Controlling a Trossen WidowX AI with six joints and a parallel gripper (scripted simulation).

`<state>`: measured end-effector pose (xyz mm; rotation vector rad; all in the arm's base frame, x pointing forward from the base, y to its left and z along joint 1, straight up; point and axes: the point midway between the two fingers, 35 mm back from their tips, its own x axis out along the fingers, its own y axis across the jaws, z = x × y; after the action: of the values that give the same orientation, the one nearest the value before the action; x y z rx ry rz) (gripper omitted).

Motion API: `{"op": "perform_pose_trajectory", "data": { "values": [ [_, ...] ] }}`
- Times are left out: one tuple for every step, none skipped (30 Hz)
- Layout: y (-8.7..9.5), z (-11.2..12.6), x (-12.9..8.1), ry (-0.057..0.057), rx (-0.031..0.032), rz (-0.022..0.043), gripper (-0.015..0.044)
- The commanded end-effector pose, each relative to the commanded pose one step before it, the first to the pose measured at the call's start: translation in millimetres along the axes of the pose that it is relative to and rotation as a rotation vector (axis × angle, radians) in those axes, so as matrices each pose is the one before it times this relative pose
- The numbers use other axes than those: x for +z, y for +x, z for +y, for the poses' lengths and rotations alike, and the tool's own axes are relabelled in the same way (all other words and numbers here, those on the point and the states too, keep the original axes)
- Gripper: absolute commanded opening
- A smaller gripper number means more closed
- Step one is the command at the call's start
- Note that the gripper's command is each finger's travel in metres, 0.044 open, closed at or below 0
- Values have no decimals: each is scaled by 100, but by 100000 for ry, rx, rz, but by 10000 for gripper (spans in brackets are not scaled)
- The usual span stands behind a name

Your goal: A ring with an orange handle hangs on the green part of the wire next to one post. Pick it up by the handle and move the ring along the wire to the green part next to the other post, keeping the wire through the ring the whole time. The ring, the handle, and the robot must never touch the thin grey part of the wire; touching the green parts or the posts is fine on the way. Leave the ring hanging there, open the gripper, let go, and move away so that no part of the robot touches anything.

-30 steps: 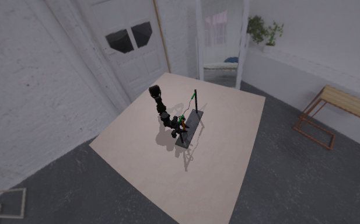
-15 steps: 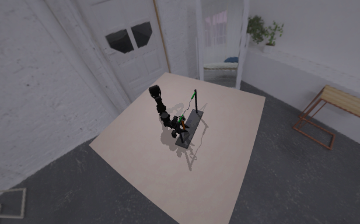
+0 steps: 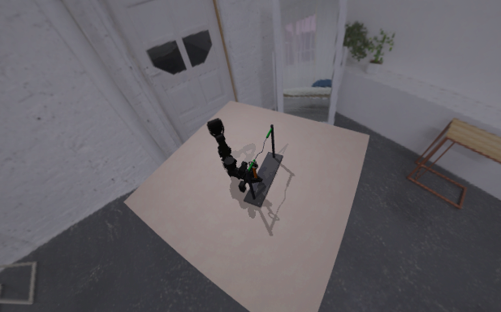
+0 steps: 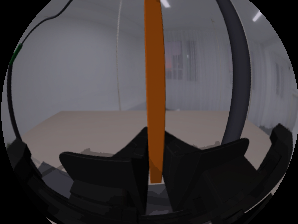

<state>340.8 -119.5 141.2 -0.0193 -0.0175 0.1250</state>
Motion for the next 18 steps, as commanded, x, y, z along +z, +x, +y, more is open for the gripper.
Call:
{"op": "perform_pose_trajectory", "data": {
  "values": [
    [0,-3,0,-6,-19,1,-150],
    [2,0,30,15,13,-1,-150],
    [3,1,61,30,27,-3,-150],
    [4,2,96,47,42,-4,-150],
    [5,3,117,57,51,-5,-150],
    [5,4,141,69,61,-6,-150],
    [5,6,168,82,73,-7,-150],
    [4,9,194,94,84,-8,-150],
    [2,11,206,100,89,-8,-150],
    [0,14,210,102,90,-8,-150],
    [-2,13,171,83,73,-6,-150],
    [-2,9,103,50,44,-4,-150],
    [-1,3,35,17,15,-1,-150],
    [0,0,0,0,0,0,-150],
    [0,0,0,0,0,0,-150],
    [0,0,0,0,0,0,-150],
    [0,0,0,0,0,0,-150],
    [0,0,0,0,0,0,-150]
  ]
}}
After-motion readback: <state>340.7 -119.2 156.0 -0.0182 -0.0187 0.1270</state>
